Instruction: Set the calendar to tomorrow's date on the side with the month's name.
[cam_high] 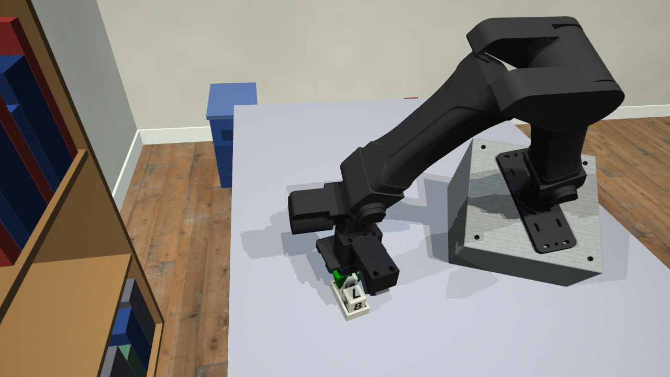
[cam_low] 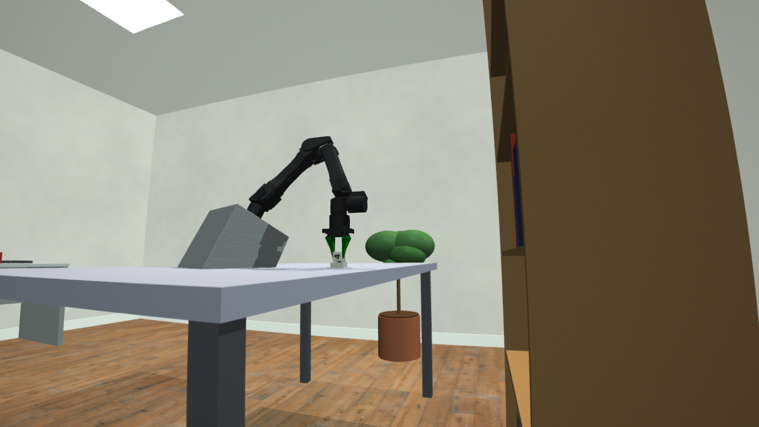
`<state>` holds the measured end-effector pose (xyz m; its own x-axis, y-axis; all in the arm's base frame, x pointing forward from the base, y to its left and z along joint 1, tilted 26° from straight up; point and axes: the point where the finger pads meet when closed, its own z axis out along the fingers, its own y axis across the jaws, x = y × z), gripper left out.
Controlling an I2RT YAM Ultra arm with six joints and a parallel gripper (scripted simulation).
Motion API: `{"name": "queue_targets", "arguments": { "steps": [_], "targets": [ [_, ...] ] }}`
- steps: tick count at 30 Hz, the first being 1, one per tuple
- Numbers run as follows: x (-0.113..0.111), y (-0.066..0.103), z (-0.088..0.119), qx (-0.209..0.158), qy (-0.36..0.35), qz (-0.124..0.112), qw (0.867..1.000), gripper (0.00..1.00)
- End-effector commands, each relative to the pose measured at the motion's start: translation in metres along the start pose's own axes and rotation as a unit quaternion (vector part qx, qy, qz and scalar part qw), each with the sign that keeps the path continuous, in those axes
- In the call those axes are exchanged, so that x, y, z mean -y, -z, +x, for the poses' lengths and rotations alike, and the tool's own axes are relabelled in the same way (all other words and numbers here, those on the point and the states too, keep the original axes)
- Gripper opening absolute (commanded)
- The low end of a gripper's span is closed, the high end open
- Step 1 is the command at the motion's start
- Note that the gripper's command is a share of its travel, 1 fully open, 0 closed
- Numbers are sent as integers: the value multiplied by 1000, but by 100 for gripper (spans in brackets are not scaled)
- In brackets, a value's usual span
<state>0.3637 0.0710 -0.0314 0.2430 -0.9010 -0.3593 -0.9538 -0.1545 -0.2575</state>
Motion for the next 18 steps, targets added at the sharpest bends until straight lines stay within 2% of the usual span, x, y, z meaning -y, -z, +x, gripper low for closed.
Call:
{"name": "queue_targets", "arguments": {
  "steps": [1,18],
  "targets": [
    [3,3,0,-1,0,4,1000,27],
    [3,0,0,-1,0,4,1000,27]
  ]
}}
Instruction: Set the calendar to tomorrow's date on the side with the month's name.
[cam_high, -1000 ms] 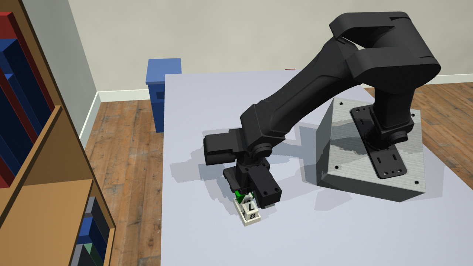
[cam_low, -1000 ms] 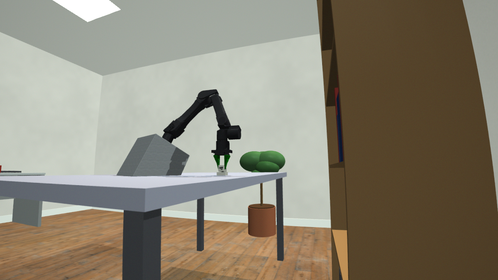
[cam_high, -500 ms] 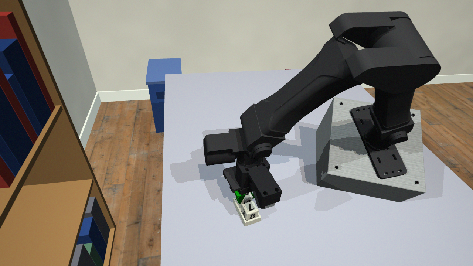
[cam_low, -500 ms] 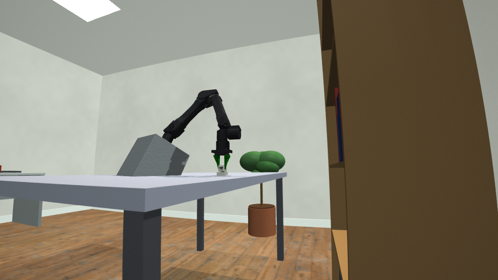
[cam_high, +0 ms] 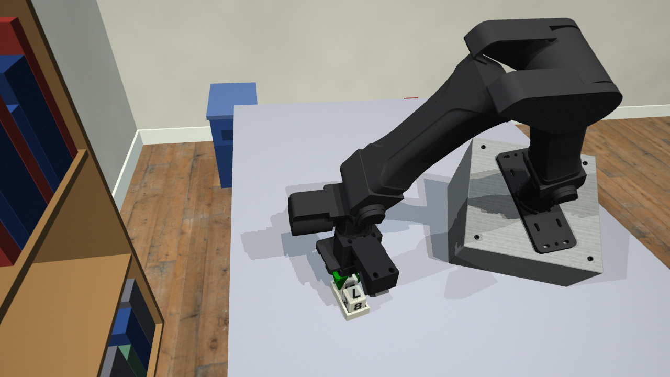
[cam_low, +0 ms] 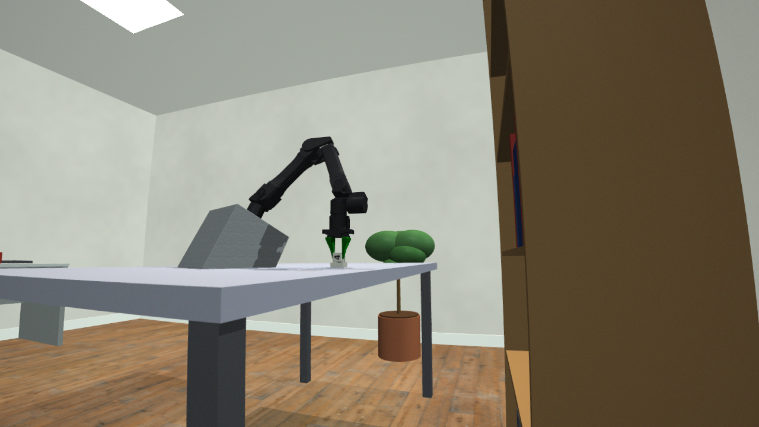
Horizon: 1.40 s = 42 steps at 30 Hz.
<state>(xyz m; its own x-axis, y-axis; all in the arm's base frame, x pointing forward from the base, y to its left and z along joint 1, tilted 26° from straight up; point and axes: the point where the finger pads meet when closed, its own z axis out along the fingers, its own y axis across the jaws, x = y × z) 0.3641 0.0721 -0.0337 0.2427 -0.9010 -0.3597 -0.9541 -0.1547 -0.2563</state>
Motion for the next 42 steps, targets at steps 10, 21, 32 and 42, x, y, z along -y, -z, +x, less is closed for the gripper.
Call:
{"name": "queue_targets", "arguments": {
  "steps": [10,21,32,42],
  "targets": [
    [3,-1,0,-1,0,5,1000,27],
    [3,-5,0,-1,0,5,1000,27],
    [3,-6,0,-1,0,5,1000,27],
    [3,-6,0,-1,0,5,1000,27]
  ]
}}
